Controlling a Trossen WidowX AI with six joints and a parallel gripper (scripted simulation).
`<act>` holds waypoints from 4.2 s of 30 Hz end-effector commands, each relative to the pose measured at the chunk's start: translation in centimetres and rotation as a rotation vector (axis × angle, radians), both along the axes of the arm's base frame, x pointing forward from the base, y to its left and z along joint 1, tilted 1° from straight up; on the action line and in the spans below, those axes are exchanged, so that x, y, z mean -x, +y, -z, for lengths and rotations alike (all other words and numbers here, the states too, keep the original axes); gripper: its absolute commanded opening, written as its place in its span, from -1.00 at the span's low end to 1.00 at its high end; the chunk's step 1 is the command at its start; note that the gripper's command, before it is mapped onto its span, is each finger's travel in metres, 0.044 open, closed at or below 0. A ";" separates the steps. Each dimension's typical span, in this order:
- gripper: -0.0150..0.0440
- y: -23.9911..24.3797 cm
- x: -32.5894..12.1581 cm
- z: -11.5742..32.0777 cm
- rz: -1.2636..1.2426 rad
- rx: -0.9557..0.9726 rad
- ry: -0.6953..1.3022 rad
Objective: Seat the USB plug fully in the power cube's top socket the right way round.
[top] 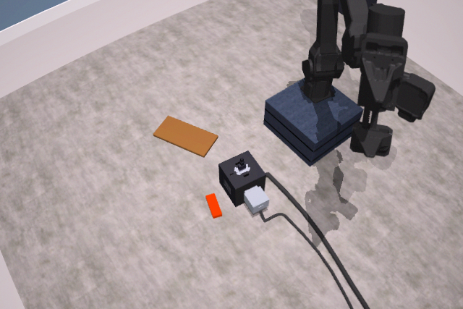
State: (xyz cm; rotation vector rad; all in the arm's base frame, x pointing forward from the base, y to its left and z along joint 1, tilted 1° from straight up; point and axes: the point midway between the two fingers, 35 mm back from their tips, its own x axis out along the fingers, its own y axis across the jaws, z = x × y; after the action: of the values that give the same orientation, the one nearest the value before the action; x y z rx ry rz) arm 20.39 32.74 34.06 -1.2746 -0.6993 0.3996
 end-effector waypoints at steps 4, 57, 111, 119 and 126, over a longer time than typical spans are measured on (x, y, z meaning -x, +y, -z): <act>1.00 0.1 -4.1 4.1 0.049 0.190 0.117; 1.00 -22.9 -8.0 26.6 0.397 0.771 1.636; -0.49 -22.9 -8.1 28.0 0.404 0.767 1.633; -0.49 -22.9 -8.1 27.7 0.403 0.768 1.634; -0.49 -22.9 -8.1 27.2 0.403 0.768 1.634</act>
State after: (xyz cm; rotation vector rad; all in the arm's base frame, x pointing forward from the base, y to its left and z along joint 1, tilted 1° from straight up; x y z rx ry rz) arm 28.30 9.73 6.41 -1.2482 1.1762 1.2015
